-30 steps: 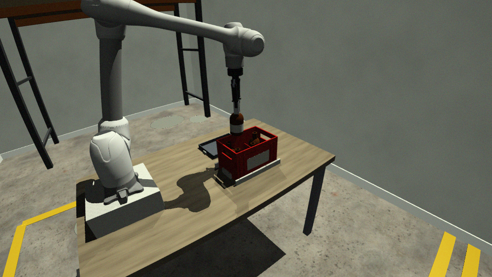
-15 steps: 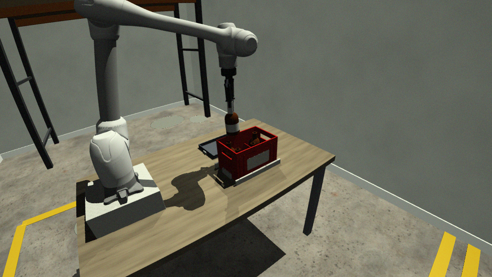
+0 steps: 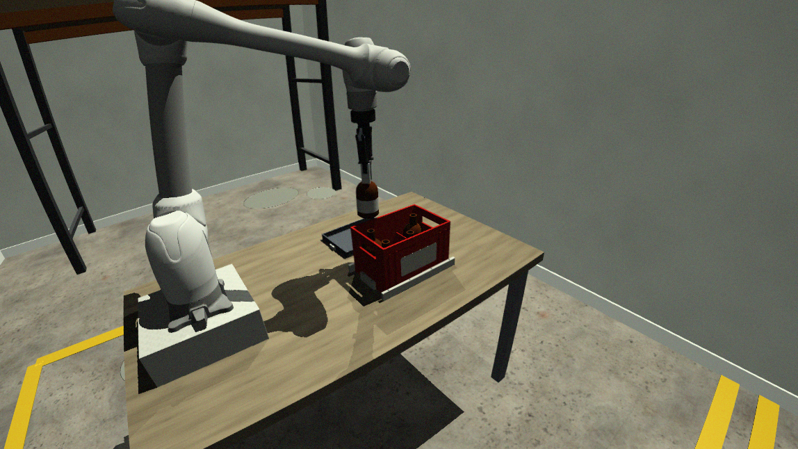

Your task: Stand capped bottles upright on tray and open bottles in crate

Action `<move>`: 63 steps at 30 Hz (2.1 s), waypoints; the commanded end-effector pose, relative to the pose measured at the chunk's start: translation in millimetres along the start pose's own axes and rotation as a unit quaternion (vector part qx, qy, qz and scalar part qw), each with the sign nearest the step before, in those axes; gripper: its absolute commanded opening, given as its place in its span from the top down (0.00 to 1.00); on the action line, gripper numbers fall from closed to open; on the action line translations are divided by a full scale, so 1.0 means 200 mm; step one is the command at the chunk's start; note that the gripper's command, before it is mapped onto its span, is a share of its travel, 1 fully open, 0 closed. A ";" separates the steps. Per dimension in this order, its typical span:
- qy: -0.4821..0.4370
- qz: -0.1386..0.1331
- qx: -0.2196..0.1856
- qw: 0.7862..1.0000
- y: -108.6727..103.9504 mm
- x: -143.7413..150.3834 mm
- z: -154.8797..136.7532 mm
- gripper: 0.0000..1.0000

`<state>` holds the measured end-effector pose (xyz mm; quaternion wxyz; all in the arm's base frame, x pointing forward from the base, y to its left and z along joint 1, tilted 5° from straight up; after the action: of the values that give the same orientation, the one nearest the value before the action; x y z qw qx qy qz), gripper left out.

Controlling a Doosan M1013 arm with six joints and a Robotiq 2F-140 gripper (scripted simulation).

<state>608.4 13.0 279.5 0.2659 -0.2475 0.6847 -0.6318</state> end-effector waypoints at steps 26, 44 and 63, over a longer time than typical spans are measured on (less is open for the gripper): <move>0.000 0.000 0.000 1.000 0.00 -0.17 -0.18 1.00; 0.000 0.000 0.000 1.000 0.00 -0.26 -0.32 1.00; 0.000 0.000 0.000 1.000 0.00 -0.36 -0.42 1.00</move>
<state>603.9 123.0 288.2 0.2659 -0.2474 0.6847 -0.6319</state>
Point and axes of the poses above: the point where the finger pads meet when closed, its own y axis out along the fingers, its own x axis across the jaws, z = x × y, the point moved 4 cm from there along -y, back along the fingers, and after that the axes turned 5 degrees about y, right-handed, at the moved point
